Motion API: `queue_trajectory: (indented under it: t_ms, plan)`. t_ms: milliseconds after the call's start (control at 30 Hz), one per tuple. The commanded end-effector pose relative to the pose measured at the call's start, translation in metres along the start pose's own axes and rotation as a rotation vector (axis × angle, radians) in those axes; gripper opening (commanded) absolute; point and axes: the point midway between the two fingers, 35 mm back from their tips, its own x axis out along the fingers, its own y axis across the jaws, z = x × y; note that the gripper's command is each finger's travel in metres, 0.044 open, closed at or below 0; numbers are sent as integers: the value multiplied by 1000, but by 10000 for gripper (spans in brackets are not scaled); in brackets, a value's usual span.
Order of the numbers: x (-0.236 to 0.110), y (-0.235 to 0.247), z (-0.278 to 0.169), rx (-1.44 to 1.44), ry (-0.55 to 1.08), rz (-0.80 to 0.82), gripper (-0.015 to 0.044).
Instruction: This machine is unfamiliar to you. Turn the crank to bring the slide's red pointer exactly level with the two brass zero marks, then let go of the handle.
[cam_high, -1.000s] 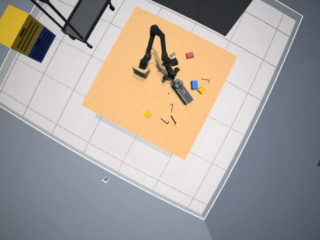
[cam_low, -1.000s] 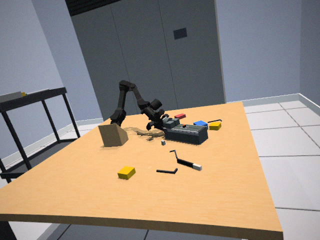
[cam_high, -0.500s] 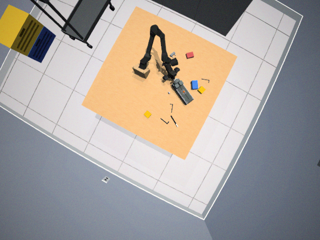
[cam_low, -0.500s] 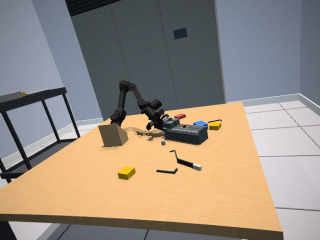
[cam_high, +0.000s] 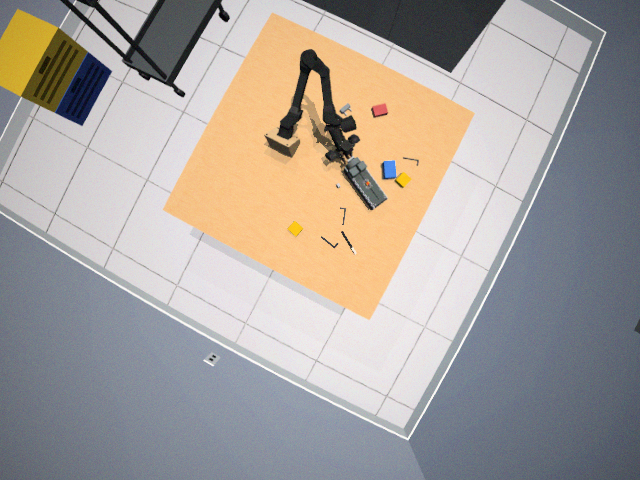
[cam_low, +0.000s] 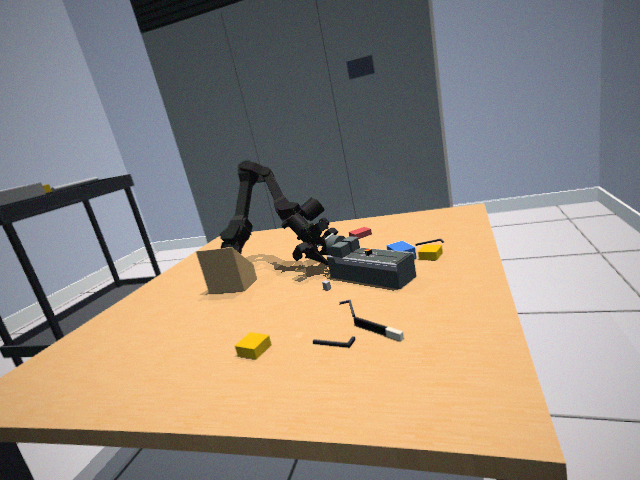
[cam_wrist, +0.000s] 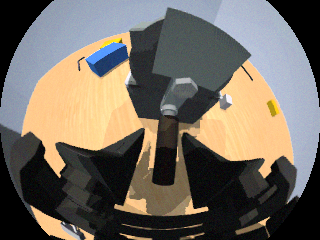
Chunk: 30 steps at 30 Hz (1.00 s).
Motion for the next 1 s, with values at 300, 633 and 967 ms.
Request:
queue_trajectory:
  t_ms: [300,633,967]
  plan:
    - [-4,0,5,-1,0,-2,440]
    - [-35,0,35,-2,-1,-1,440]
    - [-67,0,79,-3,1,-15,440]
